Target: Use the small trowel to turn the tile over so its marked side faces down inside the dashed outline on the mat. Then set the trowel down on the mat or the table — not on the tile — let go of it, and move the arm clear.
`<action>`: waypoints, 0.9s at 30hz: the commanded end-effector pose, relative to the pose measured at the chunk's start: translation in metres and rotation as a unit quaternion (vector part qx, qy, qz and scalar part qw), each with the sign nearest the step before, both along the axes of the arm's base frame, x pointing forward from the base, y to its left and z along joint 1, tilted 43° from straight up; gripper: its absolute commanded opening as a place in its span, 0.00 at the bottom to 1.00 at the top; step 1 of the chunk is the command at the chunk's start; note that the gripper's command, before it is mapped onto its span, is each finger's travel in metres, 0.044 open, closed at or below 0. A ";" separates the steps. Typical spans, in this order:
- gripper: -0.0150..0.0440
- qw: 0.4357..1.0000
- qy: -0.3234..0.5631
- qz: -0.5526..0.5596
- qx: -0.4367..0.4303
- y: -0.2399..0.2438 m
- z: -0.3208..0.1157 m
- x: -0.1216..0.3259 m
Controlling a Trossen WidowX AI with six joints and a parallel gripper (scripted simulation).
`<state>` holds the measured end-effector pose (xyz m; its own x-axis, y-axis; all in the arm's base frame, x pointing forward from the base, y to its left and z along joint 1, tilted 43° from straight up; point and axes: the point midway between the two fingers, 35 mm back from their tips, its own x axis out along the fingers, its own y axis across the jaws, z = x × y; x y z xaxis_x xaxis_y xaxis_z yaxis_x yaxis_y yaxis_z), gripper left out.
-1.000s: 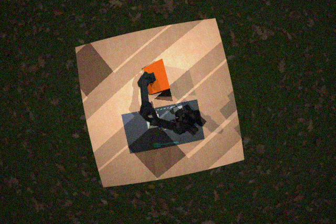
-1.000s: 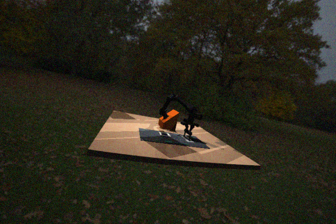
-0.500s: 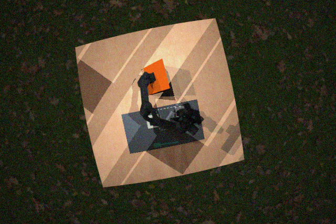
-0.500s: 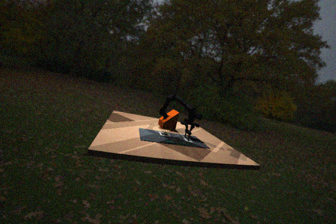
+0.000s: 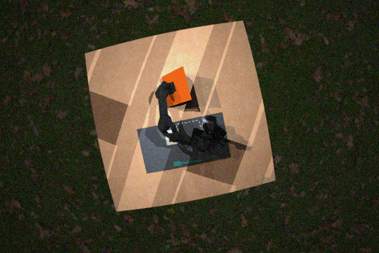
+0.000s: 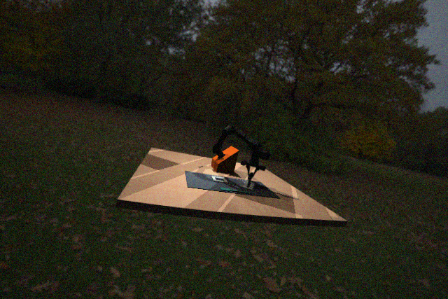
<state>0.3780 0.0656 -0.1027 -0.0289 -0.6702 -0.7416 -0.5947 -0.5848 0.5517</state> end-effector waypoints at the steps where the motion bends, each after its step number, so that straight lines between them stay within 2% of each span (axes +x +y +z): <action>1: 0.47 0.997 -0.047 -0.057 -0.001 -0.003 -0.002 0.000; 15: 0.47 0.961 -0.183 -0.208 -0.008 -0.003 -0.002 0.000; 25: 0.47 0.958 -0.190 -0.215 -0.008 -0.003 -0.002 0.000; 27: 0.56 0.958 -0.190 -0.215 -0.008 -0.003 -0.002 0.000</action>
<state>0.3780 0.0656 -0.1029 -0.0294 -0.6694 -0.7423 -0.9317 -0.2507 0.2630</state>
